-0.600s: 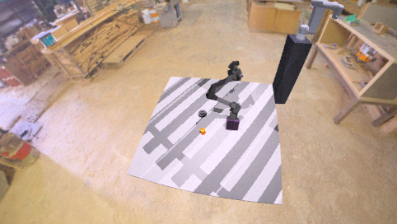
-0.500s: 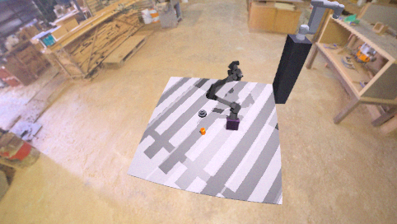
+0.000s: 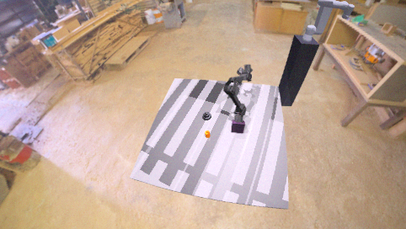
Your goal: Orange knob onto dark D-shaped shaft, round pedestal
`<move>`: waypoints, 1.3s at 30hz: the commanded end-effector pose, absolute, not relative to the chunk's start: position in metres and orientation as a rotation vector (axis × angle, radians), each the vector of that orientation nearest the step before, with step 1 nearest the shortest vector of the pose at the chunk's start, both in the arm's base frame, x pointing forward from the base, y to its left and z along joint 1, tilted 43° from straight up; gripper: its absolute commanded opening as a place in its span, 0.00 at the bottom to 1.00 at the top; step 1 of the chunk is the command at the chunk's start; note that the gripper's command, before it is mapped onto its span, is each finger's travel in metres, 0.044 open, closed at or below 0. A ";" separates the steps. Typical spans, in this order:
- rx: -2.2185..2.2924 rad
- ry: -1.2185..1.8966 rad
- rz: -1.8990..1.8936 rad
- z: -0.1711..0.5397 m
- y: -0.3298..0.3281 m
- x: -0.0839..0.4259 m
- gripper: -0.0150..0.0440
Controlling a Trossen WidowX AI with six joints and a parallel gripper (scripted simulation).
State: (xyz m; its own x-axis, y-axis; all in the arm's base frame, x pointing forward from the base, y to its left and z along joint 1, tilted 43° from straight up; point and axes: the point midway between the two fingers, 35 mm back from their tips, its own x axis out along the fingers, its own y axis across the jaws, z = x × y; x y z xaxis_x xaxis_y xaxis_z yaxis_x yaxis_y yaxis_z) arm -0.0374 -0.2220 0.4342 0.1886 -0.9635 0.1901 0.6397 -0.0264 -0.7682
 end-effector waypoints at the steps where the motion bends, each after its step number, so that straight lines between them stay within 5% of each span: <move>1: -0.637 0.344 -1.294 0.417 -0.256 -0.026 1.00; 18: 0.320 0.418 -0.847 0.264 -0.326 0.164 1.00; 29: 0.614 0.856 -0.671 0.149 -0.232 0.292 1.00; 39: 0.471 1.306 -0.677 0.054 -0.100 0.335 1.00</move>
